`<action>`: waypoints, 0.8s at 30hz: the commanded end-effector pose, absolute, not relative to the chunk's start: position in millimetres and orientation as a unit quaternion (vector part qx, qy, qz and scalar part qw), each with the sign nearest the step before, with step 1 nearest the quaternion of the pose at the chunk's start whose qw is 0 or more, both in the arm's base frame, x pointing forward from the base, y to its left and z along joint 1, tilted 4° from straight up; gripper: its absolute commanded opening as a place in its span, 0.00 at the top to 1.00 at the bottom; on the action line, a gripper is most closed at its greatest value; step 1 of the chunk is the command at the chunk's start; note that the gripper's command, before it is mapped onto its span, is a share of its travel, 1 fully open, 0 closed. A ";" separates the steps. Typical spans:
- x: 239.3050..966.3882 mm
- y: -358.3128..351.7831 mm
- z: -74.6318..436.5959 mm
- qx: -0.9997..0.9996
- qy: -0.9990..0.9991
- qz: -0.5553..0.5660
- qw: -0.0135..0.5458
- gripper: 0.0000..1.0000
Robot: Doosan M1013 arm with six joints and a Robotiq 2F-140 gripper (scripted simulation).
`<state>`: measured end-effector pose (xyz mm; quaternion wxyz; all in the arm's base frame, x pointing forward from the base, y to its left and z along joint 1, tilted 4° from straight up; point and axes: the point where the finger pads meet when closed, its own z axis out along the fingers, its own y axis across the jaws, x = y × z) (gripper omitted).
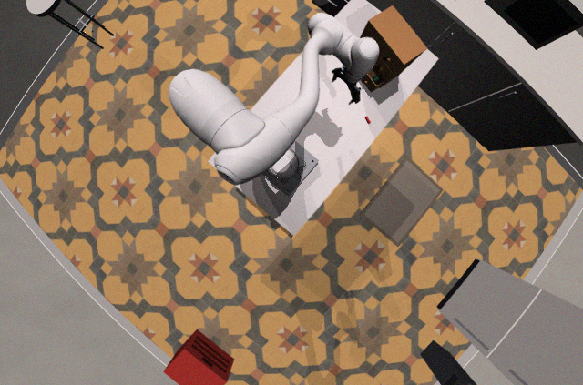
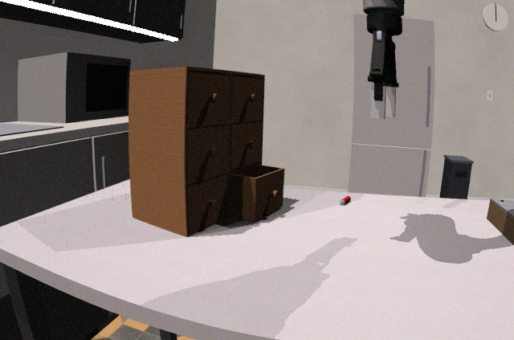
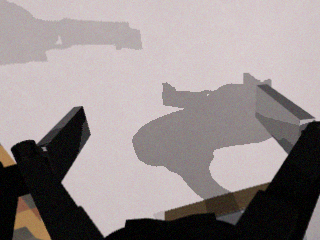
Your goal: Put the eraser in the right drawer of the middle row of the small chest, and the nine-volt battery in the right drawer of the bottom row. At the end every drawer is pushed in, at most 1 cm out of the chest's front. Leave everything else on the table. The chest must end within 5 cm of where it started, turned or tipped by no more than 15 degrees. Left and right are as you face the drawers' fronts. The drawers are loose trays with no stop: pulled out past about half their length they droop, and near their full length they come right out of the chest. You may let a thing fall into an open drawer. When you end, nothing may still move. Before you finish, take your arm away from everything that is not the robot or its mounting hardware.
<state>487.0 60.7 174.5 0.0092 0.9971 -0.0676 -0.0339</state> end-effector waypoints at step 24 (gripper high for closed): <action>492.7 57.6 167.1 0.997 -0.067 0.039 0.014 0.00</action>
